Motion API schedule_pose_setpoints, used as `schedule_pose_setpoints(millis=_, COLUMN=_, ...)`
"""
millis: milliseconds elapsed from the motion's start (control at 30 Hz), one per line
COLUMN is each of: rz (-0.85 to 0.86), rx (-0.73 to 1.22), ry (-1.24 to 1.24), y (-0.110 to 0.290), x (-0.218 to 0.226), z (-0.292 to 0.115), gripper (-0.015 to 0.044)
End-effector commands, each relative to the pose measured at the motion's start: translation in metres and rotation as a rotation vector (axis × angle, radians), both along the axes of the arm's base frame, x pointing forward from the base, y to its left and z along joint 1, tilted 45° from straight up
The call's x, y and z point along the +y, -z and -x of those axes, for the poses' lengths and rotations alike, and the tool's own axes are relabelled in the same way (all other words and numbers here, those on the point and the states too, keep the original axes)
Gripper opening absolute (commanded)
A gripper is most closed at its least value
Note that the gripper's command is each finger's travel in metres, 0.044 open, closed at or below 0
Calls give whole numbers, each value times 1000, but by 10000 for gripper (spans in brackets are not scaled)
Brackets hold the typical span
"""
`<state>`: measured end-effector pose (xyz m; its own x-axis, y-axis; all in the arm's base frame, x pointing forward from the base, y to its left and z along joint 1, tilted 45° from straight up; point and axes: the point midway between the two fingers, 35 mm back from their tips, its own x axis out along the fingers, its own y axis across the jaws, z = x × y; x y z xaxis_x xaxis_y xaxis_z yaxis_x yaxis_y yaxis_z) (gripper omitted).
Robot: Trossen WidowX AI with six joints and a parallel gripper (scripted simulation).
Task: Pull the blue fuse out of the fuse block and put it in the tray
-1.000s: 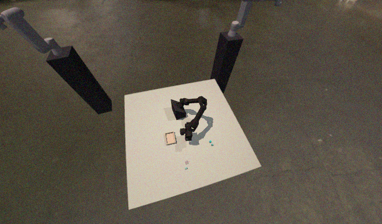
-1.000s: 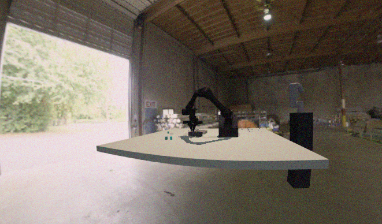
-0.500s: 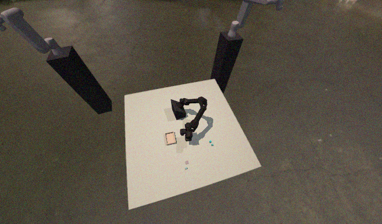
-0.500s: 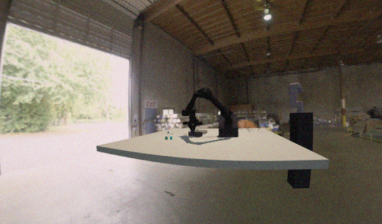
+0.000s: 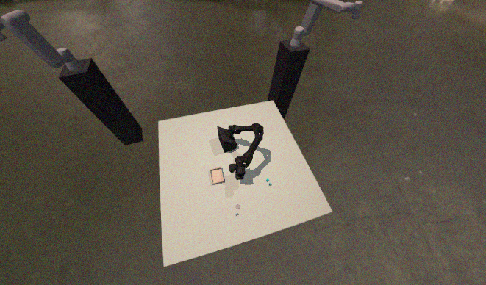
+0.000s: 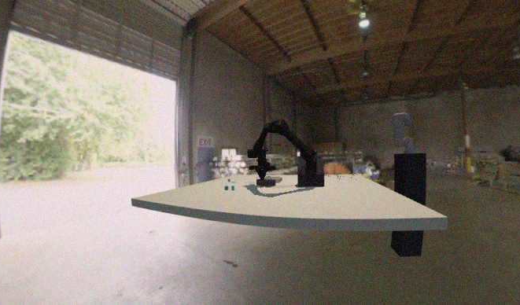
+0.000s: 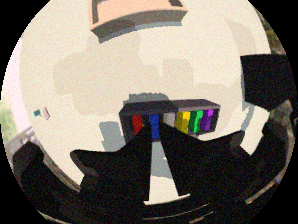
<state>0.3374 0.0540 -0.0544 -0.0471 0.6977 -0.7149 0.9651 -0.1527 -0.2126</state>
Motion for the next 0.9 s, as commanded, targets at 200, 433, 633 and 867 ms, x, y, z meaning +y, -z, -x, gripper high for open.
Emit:
schedule_pose_setpoints(millis=200, rz=0, rx=0, ry=0, y=-4, x=-4, z=-1, gripper=0)
schedule_pose_setpoints(millis=433, rz=0, rx=0, ry=1, y=-6, x=-6, z=-1, gripper=0)
schedule_pose_setpoints(millis=633, rz=0, rx=0, ry=1, y=-8, x=-8, z=-1, gripper=0)
schedule_pose_setpoints(millis=867, rz=-1, rx=0, ry=2, y=-10, x=-11, z=-1, gripper=0)
